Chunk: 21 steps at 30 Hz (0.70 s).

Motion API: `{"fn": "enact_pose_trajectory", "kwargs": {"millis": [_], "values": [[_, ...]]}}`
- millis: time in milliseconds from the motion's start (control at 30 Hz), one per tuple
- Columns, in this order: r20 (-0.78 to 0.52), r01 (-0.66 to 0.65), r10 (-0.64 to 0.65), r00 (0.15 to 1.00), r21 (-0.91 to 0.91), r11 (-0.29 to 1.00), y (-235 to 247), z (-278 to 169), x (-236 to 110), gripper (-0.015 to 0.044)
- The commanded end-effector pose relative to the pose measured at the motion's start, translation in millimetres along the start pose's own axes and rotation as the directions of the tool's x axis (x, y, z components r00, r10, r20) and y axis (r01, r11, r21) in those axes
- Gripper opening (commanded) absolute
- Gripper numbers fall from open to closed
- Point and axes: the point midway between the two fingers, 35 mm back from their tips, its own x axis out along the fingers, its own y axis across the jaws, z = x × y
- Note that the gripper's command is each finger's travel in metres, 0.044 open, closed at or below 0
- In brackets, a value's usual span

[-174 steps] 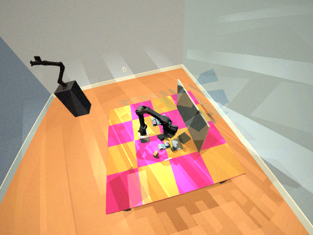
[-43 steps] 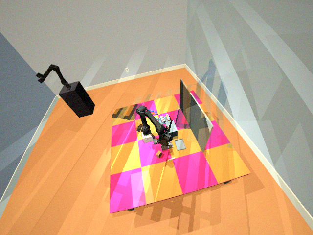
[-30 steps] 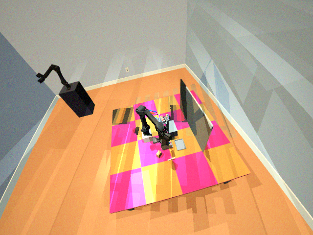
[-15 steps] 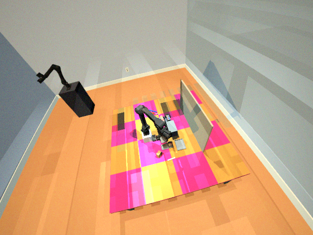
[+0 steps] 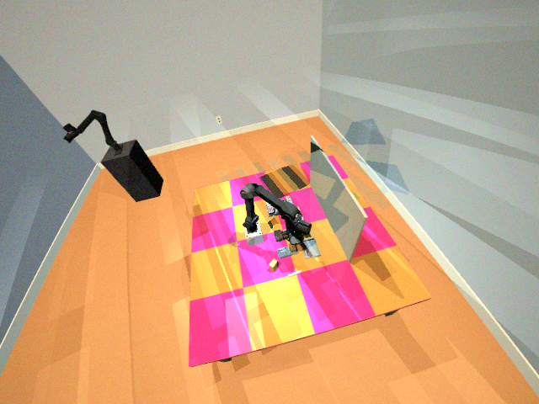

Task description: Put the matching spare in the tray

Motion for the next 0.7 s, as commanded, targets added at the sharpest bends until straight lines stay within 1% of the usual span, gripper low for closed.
{"fn": "enact_pose_trajectory", "kwargs": {"millis": [0,533,667], "values": [[0.004,-0.009,0.009,1.000,0.000,1.000,21.8,1.5,-2.7,0.0000],[0.002,-0.017,0.017,1.000,0.000,1.000,105.0,-10.3,3.7,0.0000],[0.002,-0.017,0.017,1.000,0.000,1.000,112.5,-12.7,5.0,0.0000]]}}
